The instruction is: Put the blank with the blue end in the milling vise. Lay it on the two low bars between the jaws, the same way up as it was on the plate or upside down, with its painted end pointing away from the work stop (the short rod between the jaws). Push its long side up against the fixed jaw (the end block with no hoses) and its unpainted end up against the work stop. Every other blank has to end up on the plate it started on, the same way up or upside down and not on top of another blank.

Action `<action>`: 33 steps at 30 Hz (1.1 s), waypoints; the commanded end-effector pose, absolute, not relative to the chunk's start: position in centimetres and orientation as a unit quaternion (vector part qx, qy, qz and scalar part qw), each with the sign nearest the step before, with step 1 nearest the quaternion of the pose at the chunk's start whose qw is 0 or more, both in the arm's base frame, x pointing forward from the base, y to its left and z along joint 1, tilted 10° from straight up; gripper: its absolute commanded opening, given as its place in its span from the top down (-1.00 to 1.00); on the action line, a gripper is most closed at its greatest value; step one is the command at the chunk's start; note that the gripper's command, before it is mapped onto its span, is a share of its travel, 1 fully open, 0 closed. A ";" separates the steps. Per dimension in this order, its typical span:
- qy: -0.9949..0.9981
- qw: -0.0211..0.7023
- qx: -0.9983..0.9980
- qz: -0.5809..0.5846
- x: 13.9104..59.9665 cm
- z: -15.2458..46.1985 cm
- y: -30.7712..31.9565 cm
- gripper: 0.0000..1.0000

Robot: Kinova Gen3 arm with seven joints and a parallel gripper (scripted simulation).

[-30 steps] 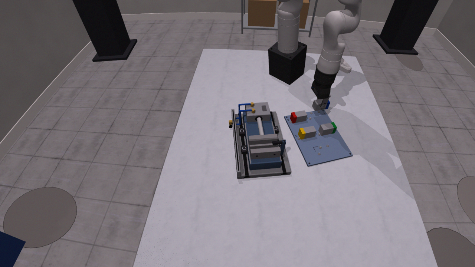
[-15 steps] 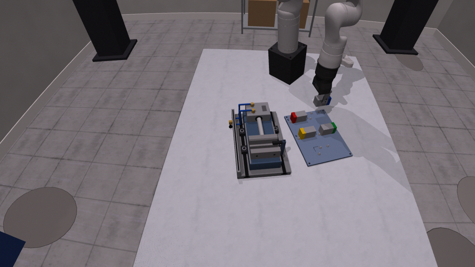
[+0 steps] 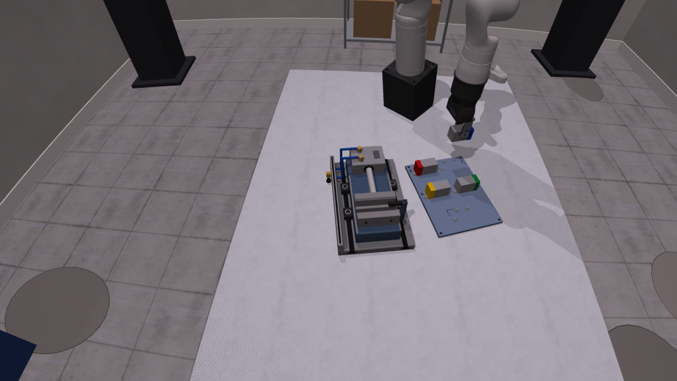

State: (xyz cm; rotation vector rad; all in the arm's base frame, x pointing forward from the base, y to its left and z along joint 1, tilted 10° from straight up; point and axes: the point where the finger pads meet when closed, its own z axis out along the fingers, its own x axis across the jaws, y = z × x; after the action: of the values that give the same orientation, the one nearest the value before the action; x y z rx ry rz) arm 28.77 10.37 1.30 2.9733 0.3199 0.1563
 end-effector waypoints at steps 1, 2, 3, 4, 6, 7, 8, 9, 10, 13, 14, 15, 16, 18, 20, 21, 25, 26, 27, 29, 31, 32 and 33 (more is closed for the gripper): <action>0.107 0.073 0.990 0.053 28.8 1.5 10.5 1.00; 0.107 0.073 0.990 0.053 28.8 1.8 10.6 1.00; 0.108 0.072 0.990 0.054 28.8 2.0 10.7 1.00; 0.108 0.072 0.990 0.054 28.8 2.2 10.8 1.00; 0.109 0.072 0.990 0.055 28.8 2.6 11.0 1.00; 0.109 0.072 0.990 0.056 28.8 2.8 11.1 1.00; 0.110 0.071 0.990 0.056 28.8 3.0 11.2 1.00; 0.110 0.071 0.990 0.057 28.9 3.3 11.3 1.00; 0.110 0.071 0.990 0.057 28.9 3.5 11.4 1.00; 0.112 0.070 0.990 0.058 28.9 4.1 11.7 1.00; 0.112 0.070 0.989 0.059 28.9 4.3 11.8 1.00; 0.112 0.070 0.989 0.059 28.9 4.5 11.9 1.00; 0.112 0.070 0.989 0.059 28.9 4.5 11.9 1.00; 0.108 0.072 0.990 0.054 28.7 4.0 11.3 1.00; 0.108 0.072 0.990 0.055 28.8 4.0 11.4 1.00; 0.109 0.072 0.990 0.055 28.8 4.0 11.4 1.00; 0.110 0.071 0.990 0.057 28.9 3.9 11.6 1.00; 0.110 0.071 0.990 0.057 28.9 3.9 11.6 1.00; 0.111 0.071 0.990 0.057 28.9 3.9 11.7 1.00; 0.111 0.070 0.990 0.058 29.0 3.9 11.8 1.00; 0.112 0.070 0.989 0.059 29.0 3.9 11.9 1.00; 0.112 0.070 0.989 0.059 29.0 3.9 11.9 1.00; 0.112 0.070 0.989 0.059 29.0 3.9 11.9 1.00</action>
State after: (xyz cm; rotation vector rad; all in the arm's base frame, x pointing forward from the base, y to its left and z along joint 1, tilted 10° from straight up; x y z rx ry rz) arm 28.81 11.45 3.93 2.9748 0.3322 0.1682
